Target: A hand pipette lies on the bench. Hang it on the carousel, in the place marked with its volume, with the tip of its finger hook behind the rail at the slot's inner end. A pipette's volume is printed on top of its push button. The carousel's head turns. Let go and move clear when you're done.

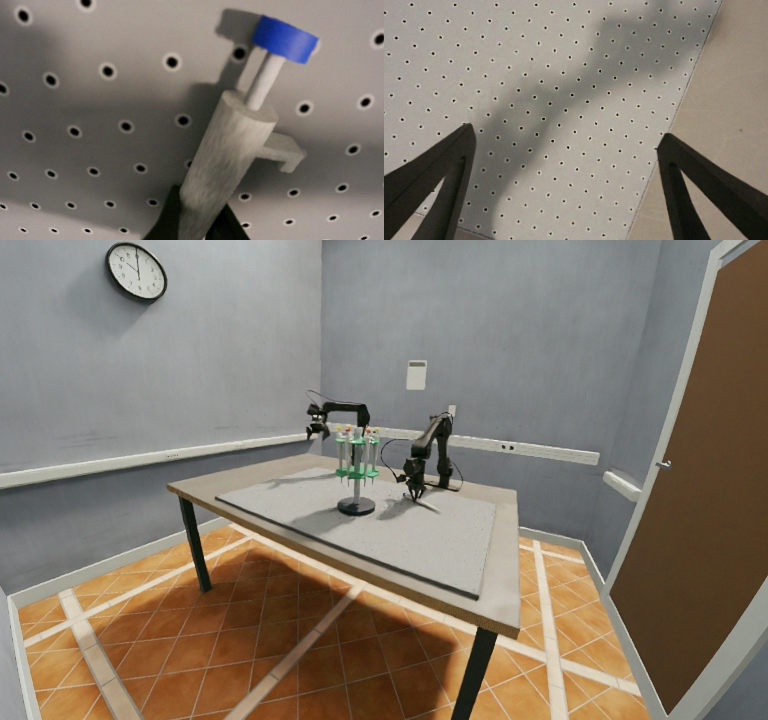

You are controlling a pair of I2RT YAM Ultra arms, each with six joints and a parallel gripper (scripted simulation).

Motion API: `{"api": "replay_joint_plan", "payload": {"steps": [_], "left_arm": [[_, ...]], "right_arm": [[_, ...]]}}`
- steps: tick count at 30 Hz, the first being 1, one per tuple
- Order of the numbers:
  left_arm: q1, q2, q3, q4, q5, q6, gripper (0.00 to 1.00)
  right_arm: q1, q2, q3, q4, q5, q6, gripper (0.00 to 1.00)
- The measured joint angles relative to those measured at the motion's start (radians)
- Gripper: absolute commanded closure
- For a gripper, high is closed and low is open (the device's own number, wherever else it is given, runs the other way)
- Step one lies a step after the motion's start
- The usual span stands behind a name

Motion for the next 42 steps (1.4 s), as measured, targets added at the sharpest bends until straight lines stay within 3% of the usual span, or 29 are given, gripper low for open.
{"api": "replay_joint_plan", "payload": {"steps": [42], "left_arm": [[0.000,-0.050,0.224,-0.254,0.000,0.000,0.88]], "right_arm": [[0.000,0.000,0.000,0.000,0.000,0.000,0.00]]}}
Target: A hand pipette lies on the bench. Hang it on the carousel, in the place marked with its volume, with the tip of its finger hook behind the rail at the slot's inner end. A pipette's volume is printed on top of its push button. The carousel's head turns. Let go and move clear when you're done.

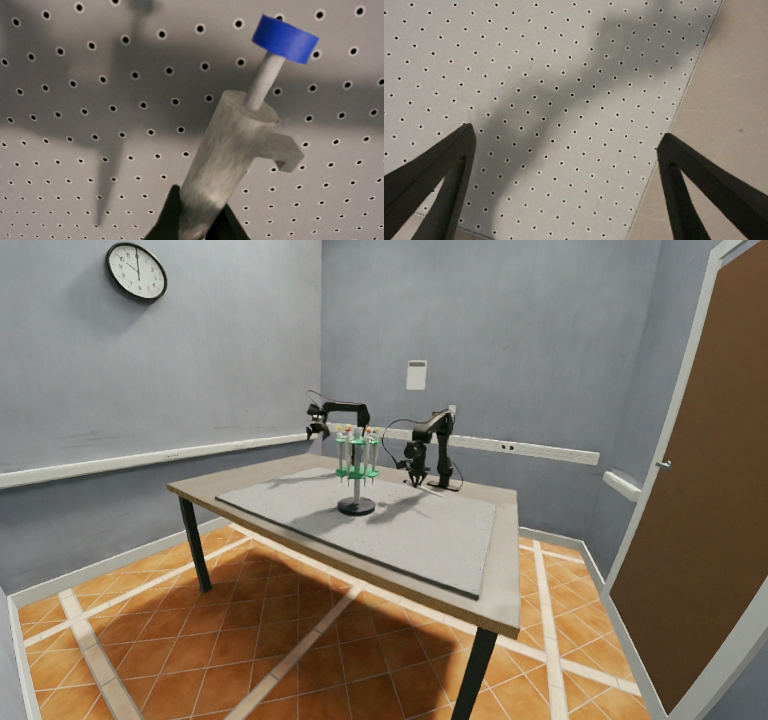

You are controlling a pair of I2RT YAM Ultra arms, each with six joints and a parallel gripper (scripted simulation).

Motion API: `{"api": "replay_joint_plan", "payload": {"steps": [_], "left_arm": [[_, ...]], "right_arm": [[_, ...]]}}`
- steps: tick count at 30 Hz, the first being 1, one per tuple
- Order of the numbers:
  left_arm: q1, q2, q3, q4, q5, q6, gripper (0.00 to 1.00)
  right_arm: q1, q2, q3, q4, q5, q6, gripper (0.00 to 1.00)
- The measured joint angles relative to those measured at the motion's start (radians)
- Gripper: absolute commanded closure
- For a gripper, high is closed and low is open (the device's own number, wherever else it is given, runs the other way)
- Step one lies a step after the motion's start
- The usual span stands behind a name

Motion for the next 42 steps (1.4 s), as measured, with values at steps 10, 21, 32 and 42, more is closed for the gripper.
{"api": "replay_joint_plan", "payload": {"steps": [10,21,32,42], "left_arm": [[0.000,-0.006,0.060,-0.066,0.000,0.000,0.88],[0.000,-0.006,0.072,-0.088,0.000,0.000,0.88],[-0.062,-0.043,0.026,-0.095,0.000,-0.045,0.88],[-0.136,-0.084,-0.013,-0.097,0.000,-0.118,0.88]], "right_arm": [[0.000,0.000,0.000,0.000,0.000,0.000,0.00],[0.000,0.000,0.000,0.000,0.000,0.000,0.00],[0.000,0.000,0.000,0.000,0.000,0.000,0.00],[0.000,0.000,0.000,0.000,0.000,0.000,0.00]]}}
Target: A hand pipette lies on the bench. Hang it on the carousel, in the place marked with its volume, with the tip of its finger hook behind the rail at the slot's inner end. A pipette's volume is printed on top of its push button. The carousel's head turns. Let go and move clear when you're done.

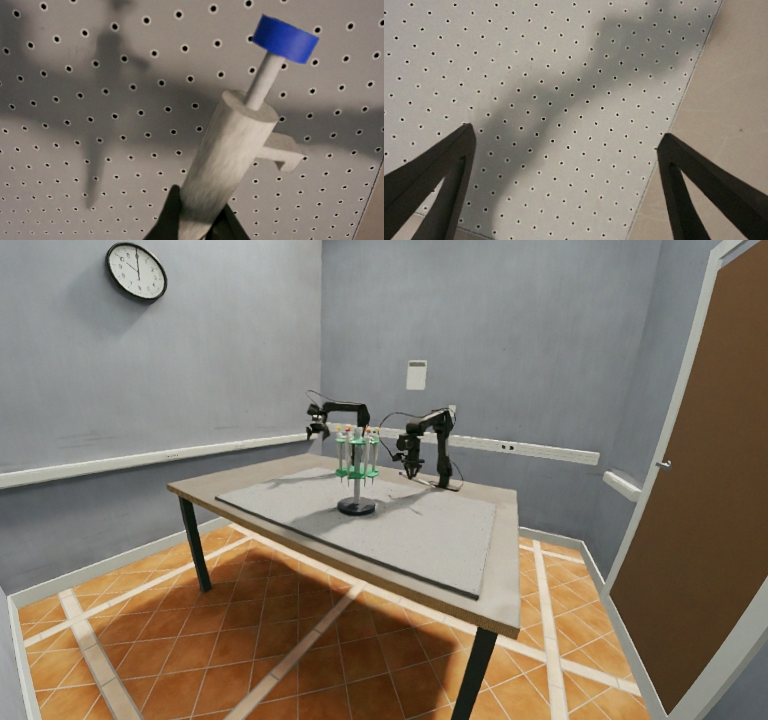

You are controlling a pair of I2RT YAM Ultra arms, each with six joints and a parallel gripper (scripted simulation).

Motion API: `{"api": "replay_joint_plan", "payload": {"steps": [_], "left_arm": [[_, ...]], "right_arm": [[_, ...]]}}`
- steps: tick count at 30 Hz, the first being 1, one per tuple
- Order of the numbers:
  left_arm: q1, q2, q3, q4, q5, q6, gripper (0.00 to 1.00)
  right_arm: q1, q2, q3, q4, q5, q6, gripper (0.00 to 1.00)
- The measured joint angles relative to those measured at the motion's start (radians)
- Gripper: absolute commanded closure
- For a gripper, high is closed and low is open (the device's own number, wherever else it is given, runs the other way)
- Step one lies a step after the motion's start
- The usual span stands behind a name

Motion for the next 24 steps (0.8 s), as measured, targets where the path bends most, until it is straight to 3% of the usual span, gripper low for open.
{"api": "replay_joint_plan", "payload": {"steps": [24], "left_arm": [[-0.209,-0.064,-0.058,-0.002,0.000,-0.203,0.88]], "right_arm": [[0.000,0.000,0.000,0.000,0.000,0.000,0.00]]}}
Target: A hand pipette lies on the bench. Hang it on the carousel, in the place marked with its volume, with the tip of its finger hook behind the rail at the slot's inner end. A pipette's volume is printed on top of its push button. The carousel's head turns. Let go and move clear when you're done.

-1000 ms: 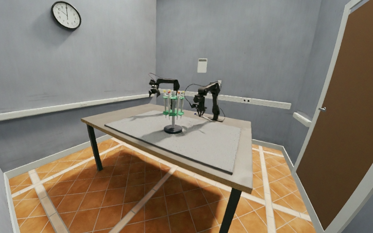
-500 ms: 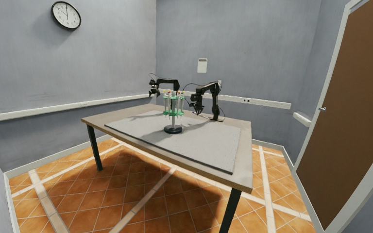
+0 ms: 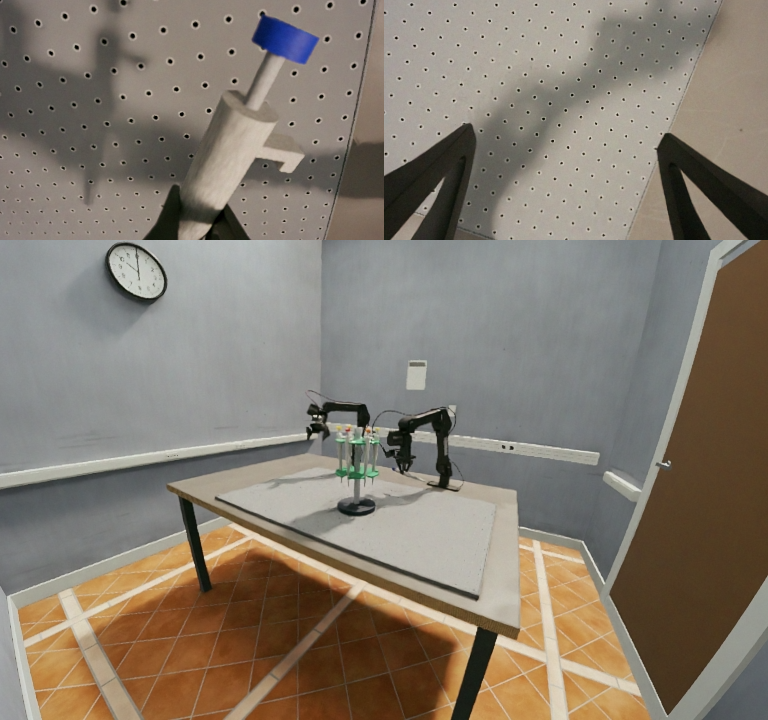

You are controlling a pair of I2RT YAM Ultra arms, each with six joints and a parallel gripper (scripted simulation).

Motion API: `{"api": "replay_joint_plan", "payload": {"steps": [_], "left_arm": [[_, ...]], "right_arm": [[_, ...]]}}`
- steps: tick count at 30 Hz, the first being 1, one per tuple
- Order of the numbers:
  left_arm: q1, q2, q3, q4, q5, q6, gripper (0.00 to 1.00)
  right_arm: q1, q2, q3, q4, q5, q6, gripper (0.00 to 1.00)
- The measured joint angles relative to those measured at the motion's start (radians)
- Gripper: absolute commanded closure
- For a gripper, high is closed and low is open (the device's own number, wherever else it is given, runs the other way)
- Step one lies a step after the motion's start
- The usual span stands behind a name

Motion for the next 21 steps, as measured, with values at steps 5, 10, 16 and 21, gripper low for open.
{"api": "replay_joint_plan", "payload": {"steps": [5,10,16,21], "left_arm": [[-0.052,-0.007,-0.003,-0.003,0.000,-0.049,0.88],[-0.084,-0.010,-0.003,-0.003,0.000,-0.087,0.88],[-0.128,-0.012,-0.003,-0.004,0.002,-0.182,0.88],[-0.124,-0.012,-0.003,-0.005,0.002,-0.330,0.88]], "right_arm": [[0.000,0.000,0.000,0.000,0.000,0.000,0.00],[0.000,0.000,0.000,0.000,0.000,0.000,0.00],[0.000,0.000,0.000,0.000,0.000,0.000,0.00],[0.000,0.000,0.000,0.000,0.000,0.000,0.00]]}}
